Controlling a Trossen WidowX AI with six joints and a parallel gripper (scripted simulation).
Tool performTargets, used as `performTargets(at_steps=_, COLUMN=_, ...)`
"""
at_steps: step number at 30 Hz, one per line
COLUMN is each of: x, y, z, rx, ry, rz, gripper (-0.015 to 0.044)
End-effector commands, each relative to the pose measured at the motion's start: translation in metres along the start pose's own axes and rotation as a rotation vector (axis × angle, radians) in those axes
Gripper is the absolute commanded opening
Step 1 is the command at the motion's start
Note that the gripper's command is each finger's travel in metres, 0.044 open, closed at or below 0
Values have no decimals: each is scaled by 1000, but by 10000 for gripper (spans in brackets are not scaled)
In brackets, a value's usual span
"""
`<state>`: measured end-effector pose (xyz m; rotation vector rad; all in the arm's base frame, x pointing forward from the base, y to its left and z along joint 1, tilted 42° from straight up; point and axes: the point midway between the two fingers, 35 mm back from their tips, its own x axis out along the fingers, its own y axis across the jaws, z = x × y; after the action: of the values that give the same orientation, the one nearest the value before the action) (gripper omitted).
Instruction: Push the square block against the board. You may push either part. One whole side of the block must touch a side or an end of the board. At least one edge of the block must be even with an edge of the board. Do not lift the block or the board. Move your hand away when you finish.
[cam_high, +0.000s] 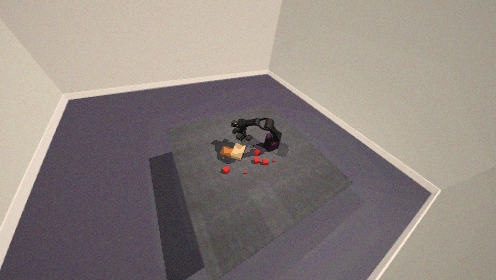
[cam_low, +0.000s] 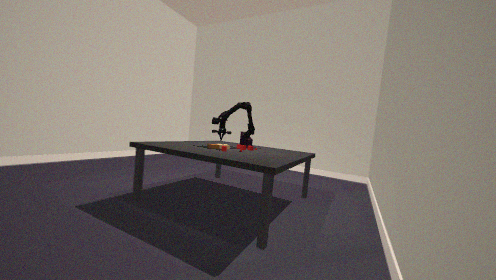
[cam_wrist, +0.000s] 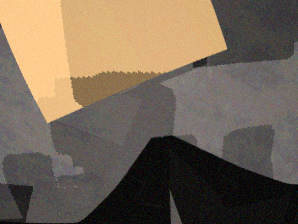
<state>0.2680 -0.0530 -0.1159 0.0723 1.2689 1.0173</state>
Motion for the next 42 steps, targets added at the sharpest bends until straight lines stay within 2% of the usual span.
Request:
performTargets(at_steps=1, x=-1, y=-3, z=-2, rx=-34, ry=1, rz=-2, gripper=0)
performTargets(at_steps=3, x=2, y=-3, z=-2, rx=-36, ry=1, rz=-2, gripper=0)
performTargets(at_steps=6, x=43, y=-5, z=-4, rx=-69, ry=-2, rz=2, gripper=0)
performTargets(at_steps=8, x=55, y=-5, z=-6, rx=-79, ry=-3, rz=4, gripper=0)
performTargets(at_steps=34, x=55, y=-3, z=25, rx=-79, ry=-4, rz=4, gripper=0)
performTargets(at_steps=42, x=55, y=-5, z=16, rx=-79, ry=-3, rz=3, gripper=0)
